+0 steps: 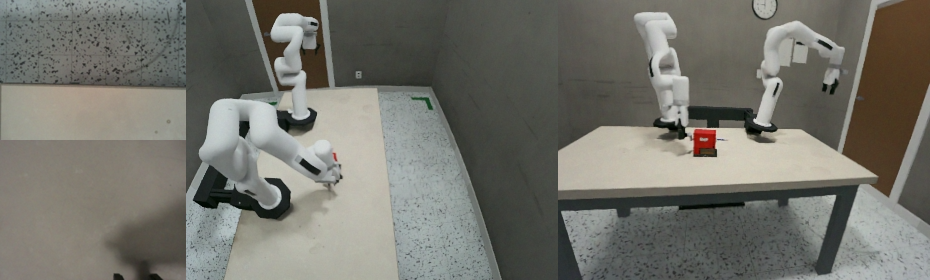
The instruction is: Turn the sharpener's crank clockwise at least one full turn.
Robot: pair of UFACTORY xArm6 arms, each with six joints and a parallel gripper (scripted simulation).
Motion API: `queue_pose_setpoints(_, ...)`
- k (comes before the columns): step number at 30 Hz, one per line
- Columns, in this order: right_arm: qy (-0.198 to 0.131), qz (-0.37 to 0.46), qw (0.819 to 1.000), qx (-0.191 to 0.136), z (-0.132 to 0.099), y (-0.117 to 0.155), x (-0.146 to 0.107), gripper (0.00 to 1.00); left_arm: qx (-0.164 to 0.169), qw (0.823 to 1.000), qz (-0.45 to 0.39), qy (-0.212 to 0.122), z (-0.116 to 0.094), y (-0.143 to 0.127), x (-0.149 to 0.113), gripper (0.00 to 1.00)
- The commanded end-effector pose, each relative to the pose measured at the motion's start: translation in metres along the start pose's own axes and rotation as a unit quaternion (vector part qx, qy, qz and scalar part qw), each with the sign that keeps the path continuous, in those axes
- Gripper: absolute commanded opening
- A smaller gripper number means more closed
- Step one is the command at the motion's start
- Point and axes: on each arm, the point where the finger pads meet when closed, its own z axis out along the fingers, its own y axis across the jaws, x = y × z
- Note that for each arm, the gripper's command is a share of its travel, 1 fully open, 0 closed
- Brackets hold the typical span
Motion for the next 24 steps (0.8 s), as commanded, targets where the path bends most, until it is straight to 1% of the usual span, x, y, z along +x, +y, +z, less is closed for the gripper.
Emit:
queue_pose_setpoints(1,0.0,0.0,1.0,0.001,0.005,-0.006,-0.001,0.0,0.0,1.0,0.0,0.002,-0.001,0.0,0.001,1.0)
queue_pose_setpoints(24,0.0,0.0,1.0,0.001,0.031,-0.015,0.0,0.0,0.0,1.0,0.0,0.002,-0.001,0.0,0.001,1.0)
